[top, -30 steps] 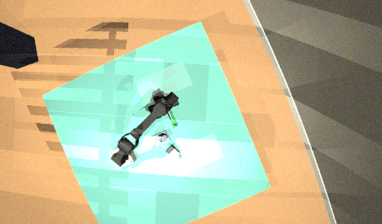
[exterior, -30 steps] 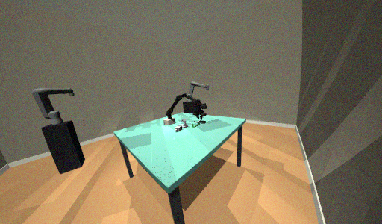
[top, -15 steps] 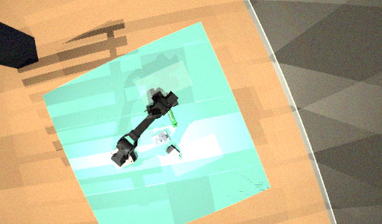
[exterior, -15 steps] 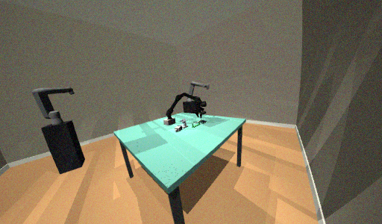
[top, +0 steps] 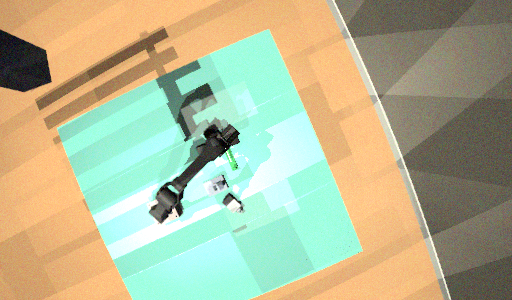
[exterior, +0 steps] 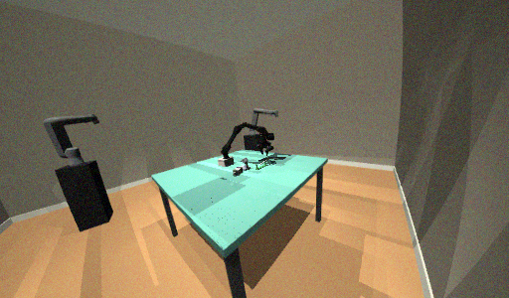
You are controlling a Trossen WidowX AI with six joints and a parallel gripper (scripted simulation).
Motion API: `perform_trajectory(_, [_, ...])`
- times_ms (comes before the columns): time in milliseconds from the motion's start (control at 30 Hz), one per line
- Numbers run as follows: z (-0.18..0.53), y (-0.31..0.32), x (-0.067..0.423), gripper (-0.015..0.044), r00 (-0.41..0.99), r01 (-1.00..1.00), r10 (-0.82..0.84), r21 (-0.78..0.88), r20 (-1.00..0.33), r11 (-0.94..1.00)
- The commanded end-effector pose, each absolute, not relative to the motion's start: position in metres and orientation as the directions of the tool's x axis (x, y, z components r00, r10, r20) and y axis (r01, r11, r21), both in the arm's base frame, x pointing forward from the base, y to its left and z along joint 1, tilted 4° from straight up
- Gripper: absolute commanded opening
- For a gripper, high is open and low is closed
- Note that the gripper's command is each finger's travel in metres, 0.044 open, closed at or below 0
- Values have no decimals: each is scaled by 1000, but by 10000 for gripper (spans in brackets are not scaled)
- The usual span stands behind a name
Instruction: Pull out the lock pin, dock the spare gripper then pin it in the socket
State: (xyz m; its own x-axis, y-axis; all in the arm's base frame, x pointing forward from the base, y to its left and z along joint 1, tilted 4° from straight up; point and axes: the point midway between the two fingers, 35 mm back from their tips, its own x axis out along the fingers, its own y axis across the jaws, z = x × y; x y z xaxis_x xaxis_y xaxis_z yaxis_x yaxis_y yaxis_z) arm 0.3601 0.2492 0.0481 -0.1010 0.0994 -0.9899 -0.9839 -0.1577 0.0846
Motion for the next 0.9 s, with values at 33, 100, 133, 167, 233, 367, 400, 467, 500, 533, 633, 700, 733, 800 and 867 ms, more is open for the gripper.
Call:
perform_trajectory(33, [93,208,376,180,-18,-990,78,7,-997,-142])
perform_trajectory(100, [95,206,376,180,-15,-990,76,4,-997,-142])
perform_trajectory(133, [95,206,376,180,-15,-990,76,4,-997,-142])
perform_trajectory(167, [95,206,376,180,-15,-990,76,4,-997,-142])
perform_trajectory(233, [88,206,377,180,-15,-990,76,4,-997,-142])
perform_trajectory(367, [52,205,378,180,-15,-990,76,4,-997,-142])
perform_trajectory(400, [42,204,378,180,-15,-990,76,4,-997,-142])
perform_trajectory(467, [27,203,376,180,-15,-990,76,4,-997,-142])
perform_trajectory(500, [25,203,376,180,-15,-990,76,4,-997,-142])
perform_trajectory(533, [25,203,376,180,-15,-990,76,4,-997,-142])
perform_trajectory(633, [23,203,376,180,-15,-990,76,4,-997,-142])
perform_trajectory(700, [21,203,376,180,-15,-990,76,4,-997,-142])
perform_trajectory(733, [19,203,377,180,-15,-990,76,4,-997,-142])
perform_trajectory(800, [16,203,377,180,-15,-990,76,4,-997,-142])
perform_trajectory(867, [13,202,377,180,-15,-990,76,4,-997,-142])
